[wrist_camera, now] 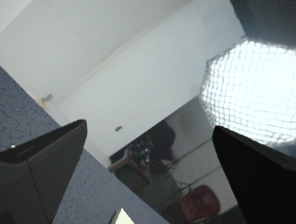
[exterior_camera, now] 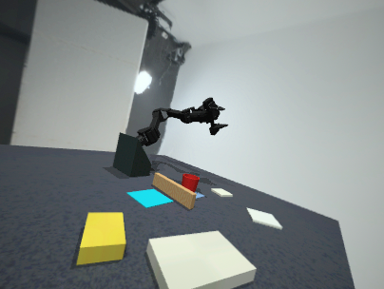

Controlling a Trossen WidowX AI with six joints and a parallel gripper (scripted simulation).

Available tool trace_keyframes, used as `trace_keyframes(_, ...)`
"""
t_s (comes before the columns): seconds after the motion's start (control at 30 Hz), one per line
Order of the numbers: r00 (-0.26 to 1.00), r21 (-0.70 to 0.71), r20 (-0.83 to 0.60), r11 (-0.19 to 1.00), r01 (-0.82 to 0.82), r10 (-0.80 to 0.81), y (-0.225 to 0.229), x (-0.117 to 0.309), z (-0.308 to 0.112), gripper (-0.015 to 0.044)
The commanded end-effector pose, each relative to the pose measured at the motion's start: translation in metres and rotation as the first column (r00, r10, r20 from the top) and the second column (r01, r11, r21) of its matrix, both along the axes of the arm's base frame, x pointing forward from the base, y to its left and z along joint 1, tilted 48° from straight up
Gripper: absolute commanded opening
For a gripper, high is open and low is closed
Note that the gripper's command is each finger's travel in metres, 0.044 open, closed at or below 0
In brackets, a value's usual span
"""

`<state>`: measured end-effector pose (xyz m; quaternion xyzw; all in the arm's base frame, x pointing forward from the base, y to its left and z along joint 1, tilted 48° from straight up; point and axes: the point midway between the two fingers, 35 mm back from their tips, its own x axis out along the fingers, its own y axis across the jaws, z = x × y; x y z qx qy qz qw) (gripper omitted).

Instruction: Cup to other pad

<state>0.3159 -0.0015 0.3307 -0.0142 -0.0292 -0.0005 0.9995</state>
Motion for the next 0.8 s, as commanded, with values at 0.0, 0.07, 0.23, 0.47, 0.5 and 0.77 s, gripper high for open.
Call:
trace_keyframes(0.0,1.000,0.006,-0.013,1.000,-0.005,0.005,0.001,0.002,-0.003,0.0374)
trace_keyframes(0.07,0.992,0.056,-0.120,0.998,-0.042,0.049,0.005,0.014,-0.024,0.0321)
trace_keyframes(0.23,0.840,0.315,-0.495,0.947,-0.062,0.220,0.022,0.041,-0.109,0.0190)
trace_keyframes(0.47,0.413,0.602,-0.776,0.753,0.265,0.476,0.045,0.028,-0.209,0.0148)
trace_keyframes(0.5,0.346,0.614,-0.786,0.714,0.337,0.513,0.048,0.023,-0.219,0.0148)
trace_keyframes(0.77,-0.060,0.375,-0.634,0.375,0.848,0.771,0.071,-0.018,-0.264,0.0148)
